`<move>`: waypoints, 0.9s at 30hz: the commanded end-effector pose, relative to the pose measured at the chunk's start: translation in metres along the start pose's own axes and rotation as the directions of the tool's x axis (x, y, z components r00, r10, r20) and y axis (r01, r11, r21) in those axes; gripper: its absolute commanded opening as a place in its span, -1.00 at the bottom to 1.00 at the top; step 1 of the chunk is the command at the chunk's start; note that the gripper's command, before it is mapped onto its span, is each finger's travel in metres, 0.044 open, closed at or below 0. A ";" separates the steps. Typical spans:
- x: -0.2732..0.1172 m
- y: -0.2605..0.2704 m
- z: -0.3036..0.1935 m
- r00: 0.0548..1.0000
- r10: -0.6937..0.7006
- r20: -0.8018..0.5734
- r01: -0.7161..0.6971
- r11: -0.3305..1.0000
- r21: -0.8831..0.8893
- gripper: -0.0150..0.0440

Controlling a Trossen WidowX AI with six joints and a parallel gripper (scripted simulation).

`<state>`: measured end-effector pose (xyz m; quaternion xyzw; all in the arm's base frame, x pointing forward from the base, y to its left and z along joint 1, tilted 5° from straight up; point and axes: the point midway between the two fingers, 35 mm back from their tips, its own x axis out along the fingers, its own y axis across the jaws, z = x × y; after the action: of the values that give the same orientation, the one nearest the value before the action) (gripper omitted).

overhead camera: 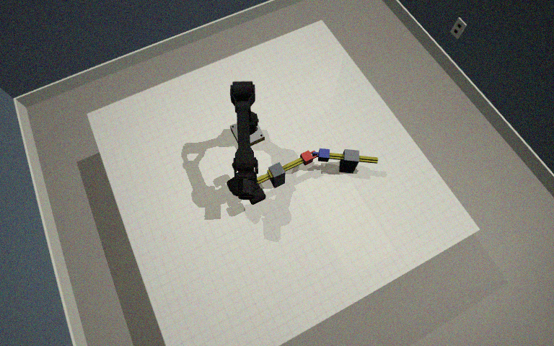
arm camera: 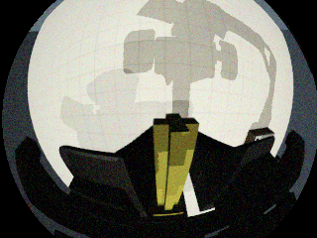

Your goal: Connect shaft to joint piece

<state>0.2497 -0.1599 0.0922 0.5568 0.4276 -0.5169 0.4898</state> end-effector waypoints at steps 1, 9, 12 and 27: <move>0.000 0.000 0.000 1.000 -0.001 -0.001 0.001 1.000 -0.001 -0.49; 0.000 0.000 0.000 1.000 -0.001 -0.001 0.001 1.000 -0.001 -0.49; 0.000 0.000 0.000 1.000 -0.001 -0.001 0.001 1.000 -0.001 -0.26; 0.000 0.000 0.000 1.000 -0.001 -0.001 0.001 1.000 -0.001 0.62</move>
<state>0.2497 -0.1600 0.0921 0.5571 0.4274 -0.5170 0.4896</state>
